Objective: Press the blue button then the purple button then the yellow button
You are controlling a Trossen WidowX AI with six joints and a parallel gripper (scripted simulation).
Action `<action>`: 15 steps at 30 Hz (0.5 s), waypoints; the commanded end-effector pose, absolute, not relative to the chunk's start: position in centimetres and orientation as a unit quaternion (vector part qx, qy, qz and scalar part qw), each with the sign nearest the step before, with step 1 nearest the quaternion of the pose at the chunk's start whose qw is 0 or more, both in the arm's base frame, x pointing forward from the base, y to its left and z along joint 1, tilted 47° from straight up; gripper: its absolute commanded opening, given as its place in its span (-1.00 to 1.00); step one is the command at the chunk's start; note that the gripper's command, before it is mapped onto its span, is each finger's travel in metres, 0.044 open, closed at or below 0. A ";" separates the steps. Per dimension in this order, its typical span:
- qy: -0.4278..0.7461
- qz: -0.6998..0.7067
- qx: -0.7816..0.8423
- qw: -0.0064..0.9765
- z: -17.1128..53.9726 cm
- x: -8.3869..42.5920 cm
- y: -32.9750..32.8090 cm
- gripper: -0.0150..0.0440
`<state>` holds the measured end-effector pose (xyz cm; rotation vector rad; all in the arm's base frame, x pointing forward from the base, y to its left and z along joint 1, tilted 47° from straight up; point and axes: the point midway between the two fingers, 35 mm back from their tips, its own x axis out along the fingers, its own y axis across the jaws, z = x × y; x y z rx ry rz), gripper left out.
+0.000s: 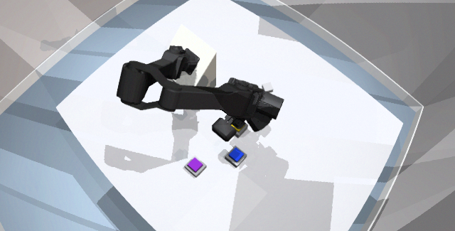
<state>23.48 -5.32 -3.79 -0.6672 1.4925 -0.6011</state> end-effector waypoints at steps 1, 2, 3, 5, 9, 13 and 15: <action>0.656 -0.265 -0.296 0.641 -3.8 23.3 -5.5 -0.42; 0.656 -0.265 -0.296 0.641 -3.8 23.3 -5.5 -0.42; 0.656 -0.265 -0.296 0.641 -3.8 23.3 -5.5 -0.42; 0.656 -0.265 -0.296 0.641 -3.8 23.3 -5.5 -0.42; 0.656 -0.265 -0.296 0.641 -3.8 23.3 -5.5 -0.42; 0.657 -0.264 -0.295 0.642 -1.8 23.4 -3.3 -0.42; 0.657 -0.264 -0.296 0.642 -1.6 23.3 -3.1 -0.42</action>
